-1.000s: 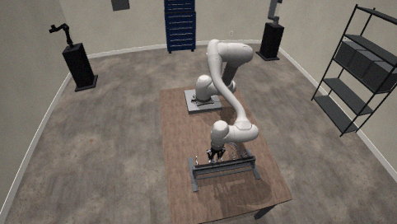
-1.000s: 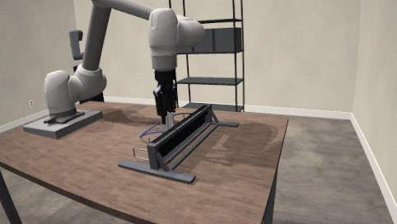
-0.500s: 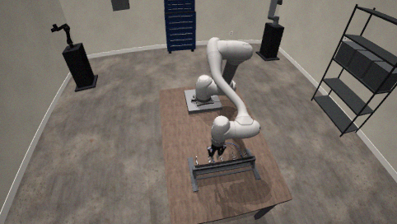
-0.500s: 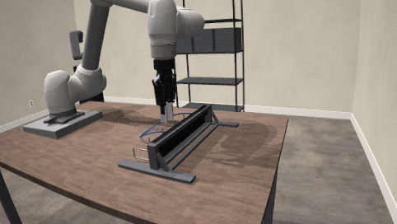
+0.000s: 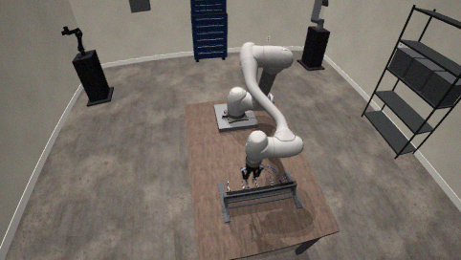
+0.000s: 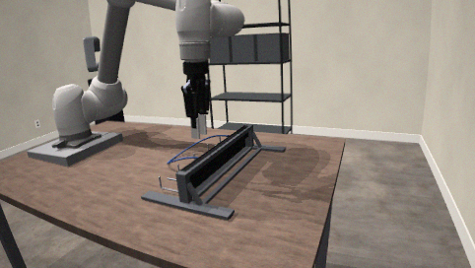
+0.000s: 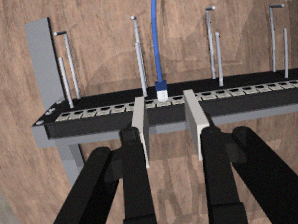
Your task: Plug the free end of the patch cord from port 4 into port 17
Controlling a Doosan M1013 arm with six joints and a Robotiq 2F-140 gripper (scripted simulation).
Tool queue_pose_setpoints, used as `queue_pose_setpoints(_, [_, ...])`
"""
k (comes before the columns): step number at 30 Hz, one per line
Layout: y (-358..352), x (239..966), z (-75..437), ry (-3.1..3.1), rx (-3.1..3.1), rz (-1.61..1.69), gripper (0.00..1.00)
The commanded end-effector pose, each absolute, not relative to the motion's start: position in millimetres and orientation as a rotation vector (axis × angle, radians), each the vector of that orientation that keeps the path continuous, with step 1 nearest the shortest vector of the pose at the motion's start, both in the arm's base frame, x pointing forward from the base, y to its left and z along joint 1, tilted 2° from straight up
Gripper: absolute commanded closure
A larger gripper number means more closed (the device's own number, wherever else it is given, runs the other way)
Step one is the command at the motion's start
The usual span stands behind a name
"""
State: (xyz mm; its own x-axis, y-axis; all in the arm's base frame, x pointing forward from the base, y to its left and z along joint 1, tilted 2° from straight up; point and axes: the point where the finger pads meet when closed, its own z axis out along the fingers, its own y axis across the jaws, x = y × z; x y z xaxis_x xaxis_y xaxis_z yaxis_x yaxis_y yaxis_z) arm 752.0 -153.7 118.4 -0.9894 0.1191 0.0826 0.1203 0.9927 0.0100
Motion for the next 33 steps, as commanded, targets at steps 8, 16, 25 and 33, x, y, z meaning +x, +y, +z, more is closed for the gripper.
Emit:
queue_pose_setpoints(8, [-150.6, 752.7, 125.0, -3.056, -0.177, -0.022, 1.00])
queue_pose_setpoints(16, [-150.6, 752.7, 125.0, -3.056, -0.177, -0.022, 1.00])
queue_pose_setpoints(25, [-150.6, 752.7, 125.0, -3.056, -0.177, -0.022, 1.00])
queue_pose_setpoints(33, [-150.6, 752.7, 125.0, -3.056, -0.177, -0.022, 1.00])
